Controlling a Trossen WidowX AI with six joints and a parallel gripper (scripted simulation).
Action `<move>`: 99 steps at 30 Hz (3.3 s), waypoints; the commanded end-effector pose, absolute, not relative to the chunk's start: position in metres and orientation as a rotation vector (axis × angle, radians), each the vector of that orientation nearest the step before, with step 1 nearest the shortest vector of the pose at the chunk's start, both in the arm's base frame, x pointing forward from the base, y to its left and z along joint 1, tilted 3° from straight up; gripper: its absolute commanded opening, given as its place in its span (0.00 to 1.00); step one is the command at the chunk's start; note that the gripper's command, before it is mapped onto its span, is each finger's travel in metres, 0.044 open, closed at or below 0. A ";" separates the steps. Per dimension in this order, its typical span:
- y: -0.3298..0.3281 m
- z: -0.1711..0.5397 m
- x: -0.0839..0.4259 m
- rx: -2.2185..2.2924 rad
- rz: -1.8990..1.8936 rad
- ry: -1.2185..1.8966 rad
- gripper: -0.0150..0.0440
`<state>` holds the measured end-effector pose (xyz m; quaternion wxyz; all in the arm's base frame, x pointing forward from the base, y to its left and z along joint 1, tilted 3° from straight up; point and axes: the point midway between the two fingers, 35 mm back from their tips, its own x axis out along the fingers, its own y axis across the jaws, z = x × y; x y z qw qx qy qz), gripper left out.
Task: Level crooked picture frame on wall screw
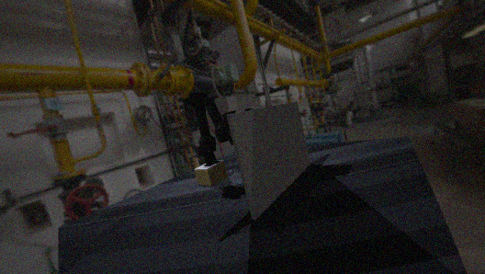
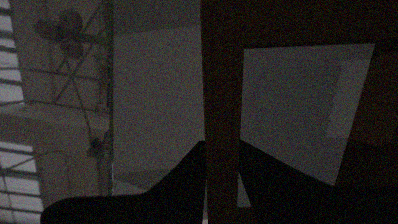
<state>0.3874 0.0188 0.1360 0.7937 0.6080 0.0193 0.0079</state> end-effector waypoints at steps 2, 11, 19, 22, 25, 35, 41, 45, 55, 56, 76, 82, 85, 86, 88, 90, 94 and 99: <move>0.020 0.141 0.388 1.312 0.030 0.030 0.25; 0.019 0.139 0.388 1.312 0.030 0.030 0.25; 0.019 0.136 0.388 1.312 0.030 0.030 0.25; 0.018 0.135 0.388 1.312 0.030 0.030 0.25; 0.018 0.134 0.388 1.312 0.030 0.030 0.25; 0.017 0.132 0.388 1.308 0.023 0.032 0.25; 0.017 0.132 0.388 1.308 0.023 0.032 0.25; 0.017 0.131 0.388 1.311 0.020 0.035 0.25; 0.016 0.129 0.388 1.373 0.018 0.038 0.25; 0.016 0.129 0.388 1.378 0.018 0.038 0.25; 0.015 0.128 0.388 1.481 0.017 0.041 0.25; 0.015 0.128 0.388 1.513 0.017 0.042 0.25; 0.015 0.128 0.388 1.527 0.017 0.042 0.25; 0.015 0.128 0.388 1.534 0.017 0.042 0.25; 0.015 0.127 0.388 1.544 0.016 0.042 0.25; 0.015 0.127 0.388 1.525 0.014 0.043 0.30; 0.015 0.127 0.388 1.525 0.014 0.043 0.48; 0.015 0.127 0.388 1.525 0.014 0.043 0.69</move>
